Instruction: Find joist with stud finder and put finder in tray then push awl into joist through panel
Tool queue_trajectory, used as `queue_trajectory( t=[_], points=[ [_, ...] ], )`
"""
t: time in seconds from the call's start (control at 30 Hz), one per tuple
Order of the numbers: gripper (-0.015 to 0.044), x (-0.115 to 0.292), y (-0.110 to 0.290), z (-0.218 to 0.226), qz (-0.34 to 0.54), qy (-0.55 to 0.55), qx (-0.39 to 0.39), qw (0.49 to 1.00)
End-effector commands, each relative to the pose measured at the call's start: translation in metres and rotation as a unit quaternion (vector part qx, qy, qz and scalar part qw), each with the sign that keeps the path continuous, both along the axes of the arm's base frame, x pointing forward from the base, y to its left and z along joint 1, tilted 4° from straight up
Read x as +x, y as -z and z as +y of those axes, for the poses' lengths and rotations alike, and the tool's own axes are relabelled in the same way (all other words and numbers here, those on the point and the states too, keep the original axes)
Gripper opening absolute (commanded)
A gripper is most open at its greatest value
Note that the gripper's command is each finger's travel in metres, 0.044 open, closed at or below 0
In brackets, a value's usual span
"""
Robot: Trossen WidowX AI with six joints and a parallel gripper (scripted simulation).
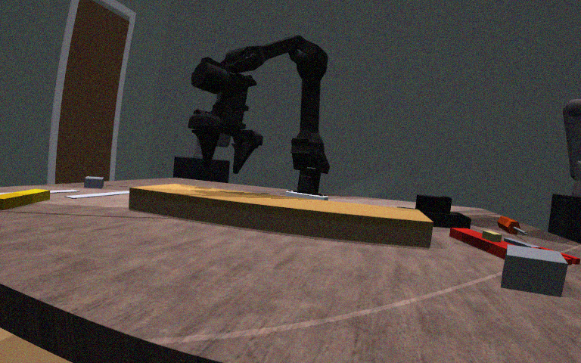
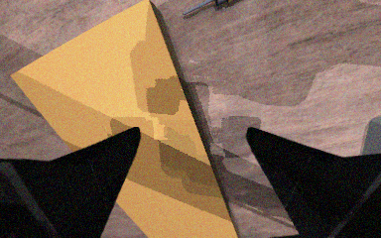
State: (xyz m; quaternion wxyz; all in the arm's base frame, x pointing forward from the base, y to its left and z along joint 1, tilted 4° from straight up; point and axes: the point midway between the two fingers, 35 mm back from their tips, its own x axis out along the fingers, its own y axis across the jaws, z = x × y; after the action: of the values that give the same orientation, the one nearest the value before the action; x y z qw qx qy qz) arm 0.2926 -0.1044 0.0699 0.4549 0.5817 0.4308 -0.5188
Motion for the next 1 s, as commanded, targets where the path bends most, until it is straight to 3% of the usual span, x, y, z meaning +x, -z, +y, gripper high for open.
queue_trajectory(
  t=[0.0, 0.27, 0.97],
  points=[
    [0.0440, -0.026, 0.010, -0.044, 0.020, 0.180, 0.010, 0.983],
    [0.0440, -0.099, 0.024, -0.122, 0.045, 0.539, 0.030, 0.841],
    [0.0440, -0.106, 0.035, -0.122, 0.045, 0.546, 0.030, 0.836]
  ],
)
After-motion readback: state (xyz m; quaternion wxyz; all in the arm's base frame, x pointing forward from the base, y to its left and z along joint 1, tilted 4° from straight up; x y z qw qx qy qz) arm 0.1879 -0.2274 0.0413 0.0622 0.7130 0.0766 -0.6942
